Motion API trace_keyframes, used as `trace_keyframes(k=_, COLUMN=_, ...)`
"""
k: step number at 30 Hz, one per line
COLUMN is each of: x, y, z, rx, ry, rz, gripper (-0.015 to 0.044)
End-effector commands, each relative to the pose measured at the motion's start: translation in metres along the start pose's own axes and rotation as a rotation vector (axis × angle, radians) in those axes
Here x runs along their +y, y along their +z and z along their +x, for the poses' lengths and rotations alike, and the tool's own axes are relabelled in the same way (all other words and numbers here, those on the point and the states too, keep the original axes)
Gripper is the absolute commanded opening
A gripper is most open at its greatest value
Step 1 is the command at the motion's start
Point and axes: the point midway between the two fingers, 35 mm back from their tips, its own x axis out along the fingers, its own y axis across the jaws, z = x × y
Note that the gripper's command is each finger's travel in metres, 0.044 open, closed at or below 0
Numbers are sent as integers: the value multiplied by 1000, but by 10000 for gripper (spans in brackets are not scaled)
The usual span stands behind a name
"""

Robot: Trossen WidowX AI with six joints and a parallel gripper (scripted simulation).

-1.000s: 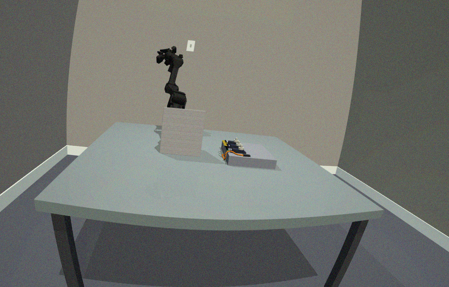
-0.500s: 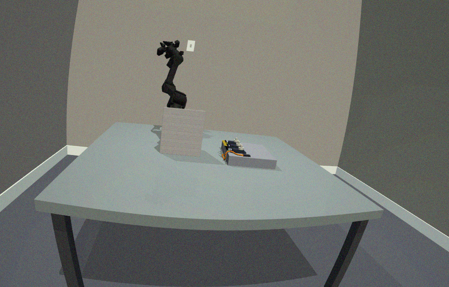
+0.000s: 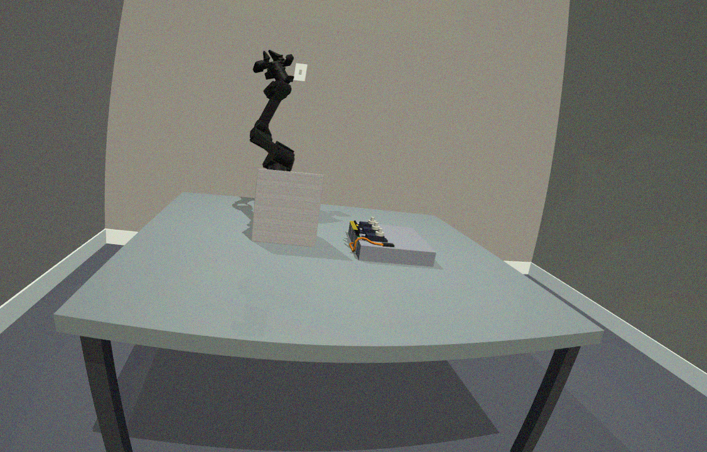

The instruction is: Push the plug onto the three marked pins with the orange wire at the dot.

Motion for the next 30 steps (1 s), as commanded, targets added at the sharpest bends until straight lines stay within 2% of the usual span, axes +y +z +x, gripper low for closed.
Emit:
trace_keyframes(k=1, x=16, y=-33, z=-8, rx=84, ry=81, rz=18, gripper=115)
trace_keyframes(k=14, x=63, y=-111, z=-52, rx=316, ry=316, rz=121, gripper=115)
trace_keyframes(k=30, x=118, y=-172, z=-144, rx=580, ry=616, rz=253, gripper=115)
